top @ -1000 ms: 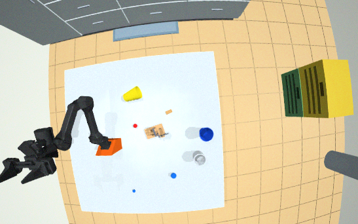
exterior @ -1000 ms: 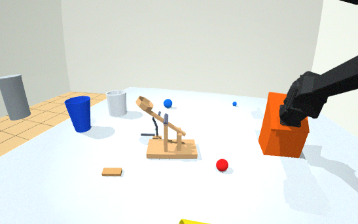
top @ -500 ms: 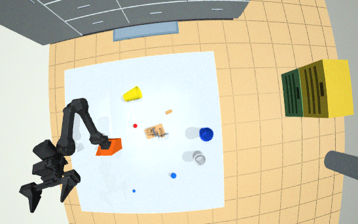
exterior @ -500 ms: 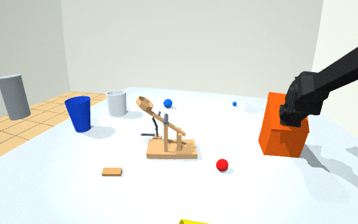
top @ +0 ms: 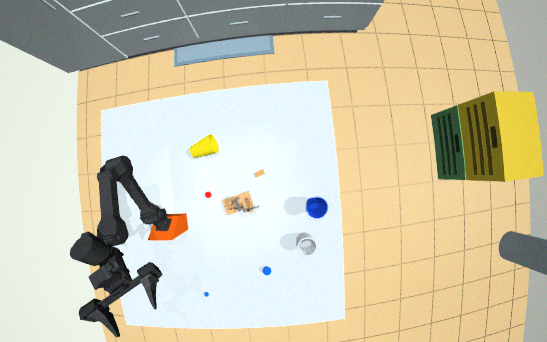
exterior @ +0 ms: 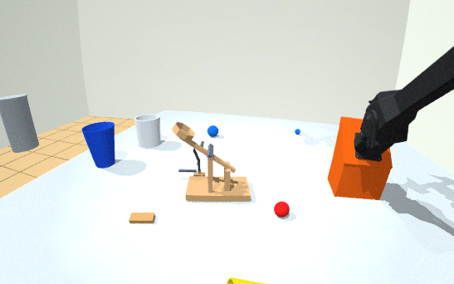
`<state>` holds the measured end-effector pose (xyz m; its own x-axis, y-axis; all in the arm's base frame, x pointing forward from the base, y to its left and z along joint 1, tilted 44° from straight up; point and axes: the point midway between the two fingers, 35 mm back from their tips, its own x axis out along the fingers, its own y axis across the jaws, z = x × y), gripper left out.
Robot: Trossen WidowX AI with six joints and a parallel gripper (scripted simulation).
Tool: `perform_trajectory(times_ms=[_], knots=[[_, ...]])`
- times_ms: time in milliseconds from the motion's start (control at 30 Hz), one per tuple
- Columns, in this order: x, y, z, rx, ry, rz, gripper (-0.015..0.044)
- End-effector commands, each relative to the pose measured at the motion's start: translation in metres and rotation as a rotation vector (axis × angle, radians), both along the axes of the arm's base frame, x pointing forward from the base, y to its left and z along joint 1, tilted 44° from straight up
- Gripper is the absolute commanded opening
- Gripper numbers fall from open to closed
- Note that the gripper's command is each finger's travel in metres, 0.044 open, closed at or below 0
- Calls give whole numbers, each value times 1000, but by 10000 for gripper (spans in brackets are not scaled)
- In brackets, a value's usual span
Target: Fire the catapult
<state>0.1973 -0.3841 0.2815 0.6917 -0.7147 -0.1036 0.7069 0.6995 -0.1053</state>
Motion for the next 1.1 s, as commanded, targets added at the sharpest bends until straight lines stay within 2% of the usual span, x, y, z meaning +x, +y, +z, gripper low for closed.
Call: perform_trajectory(times_ms=[0,533,1067], knots=[[25,8,-13,53,42,76,440],[125,80,-84,323,267,432,440],[180,201,-146,596,543,813,440]])
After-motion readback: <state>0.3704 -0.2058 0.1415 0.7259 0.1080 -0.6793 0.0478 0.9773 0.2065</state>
